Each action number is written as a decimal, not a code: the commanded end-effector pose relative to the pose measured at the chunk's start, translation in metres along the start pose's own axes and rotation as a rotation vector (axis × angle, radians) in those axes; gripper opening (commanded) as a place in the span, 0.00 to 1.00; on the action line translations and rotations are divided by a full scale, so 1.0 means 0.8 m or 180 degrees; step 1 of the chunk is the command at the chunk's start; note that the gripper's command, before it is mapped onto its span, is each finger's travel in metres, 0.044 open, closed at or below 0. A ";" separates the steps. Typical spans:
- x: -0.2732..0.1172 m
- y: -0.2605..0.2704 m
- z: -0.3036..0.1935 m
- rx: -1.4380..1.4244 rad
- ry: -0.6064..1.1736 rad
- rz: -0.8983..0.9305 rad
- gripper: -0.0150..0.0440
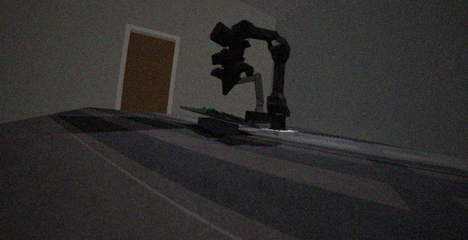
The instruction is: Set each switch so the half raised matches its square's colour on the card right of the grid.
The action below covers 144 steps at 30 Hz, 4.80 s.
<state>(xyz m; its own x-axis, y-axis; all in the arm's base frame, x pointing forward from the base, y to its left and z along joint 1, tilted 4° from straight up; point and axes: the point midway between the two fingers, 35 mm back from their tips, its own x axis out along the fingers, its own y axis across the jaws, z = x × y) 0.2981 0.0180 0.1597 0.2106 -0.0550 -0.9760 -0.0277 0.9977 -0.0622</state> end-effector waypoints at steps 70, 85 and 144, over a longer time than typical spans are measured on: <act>0.072 0.016 -0.008 0.0033 0.0064 -0.0024 0.25; 0.075 0.016 -0.008 0.0033 0.0064 -0.0024 0.25; 0.041 -0.011 -0.034 0.0031 -0.0094 -0.0032 0.25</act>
<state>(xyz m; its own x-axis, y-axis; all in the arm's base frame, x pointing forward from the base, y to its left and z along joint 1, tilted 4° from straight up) 0.2779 0.0070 0.1311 0.2320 -0.0677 -0.9704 -0.0124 0.9973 -0.0726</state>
